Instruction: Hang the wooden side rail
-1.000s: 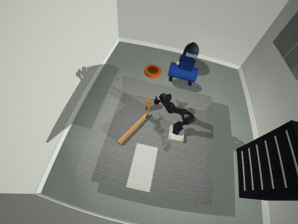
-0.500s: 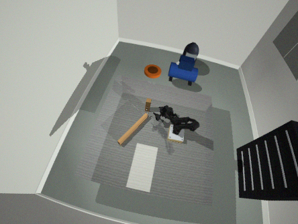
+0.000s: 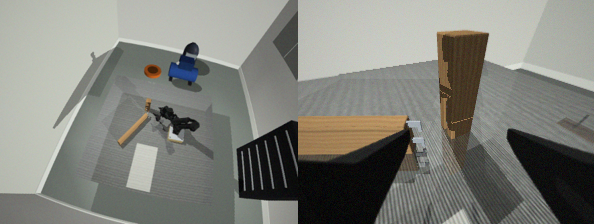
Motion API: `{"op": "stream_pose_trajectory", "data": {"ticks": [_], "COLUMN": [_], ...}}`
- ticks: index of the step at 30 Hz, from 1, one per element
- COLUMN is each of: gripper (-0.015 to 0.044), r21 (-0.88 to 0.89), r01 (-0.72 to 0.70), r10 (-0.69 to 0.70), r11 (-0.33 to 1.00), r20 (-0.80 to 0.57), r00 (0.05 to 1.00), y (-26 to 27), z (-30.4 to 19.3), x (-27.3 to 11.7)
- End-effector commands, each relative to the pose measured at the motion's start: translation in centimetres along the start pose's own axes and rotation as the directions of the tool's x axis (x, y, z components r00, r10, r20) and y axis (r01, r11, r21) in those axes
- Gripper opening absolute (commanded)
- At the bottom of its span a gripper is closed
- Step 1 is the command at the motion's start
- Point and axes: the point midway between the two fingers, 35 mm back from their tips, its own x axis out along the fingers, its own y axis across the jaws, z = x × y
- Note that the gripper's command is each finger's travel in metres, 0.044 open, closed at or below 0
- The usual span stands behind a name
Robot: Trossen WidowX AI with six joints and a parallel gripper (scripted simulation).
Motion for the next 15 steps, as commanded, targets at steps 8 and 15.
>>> {"op": "stream_pose_trajectory", "data": {"ticks": [8, 15], "gripper": [0.0440, 0.0440], "r21": [0.128, 0.214], "r01": [0.088, 0.352], "r10": [-0.070, -0.276], "r11": [0.988, 0.911], "r20": [-0.137, -0.319], "r00": [0.988, 0.907], "y": [0.8, 3.5], "z": [0.4, 2.3], "x": [1.9, 2.9]}}
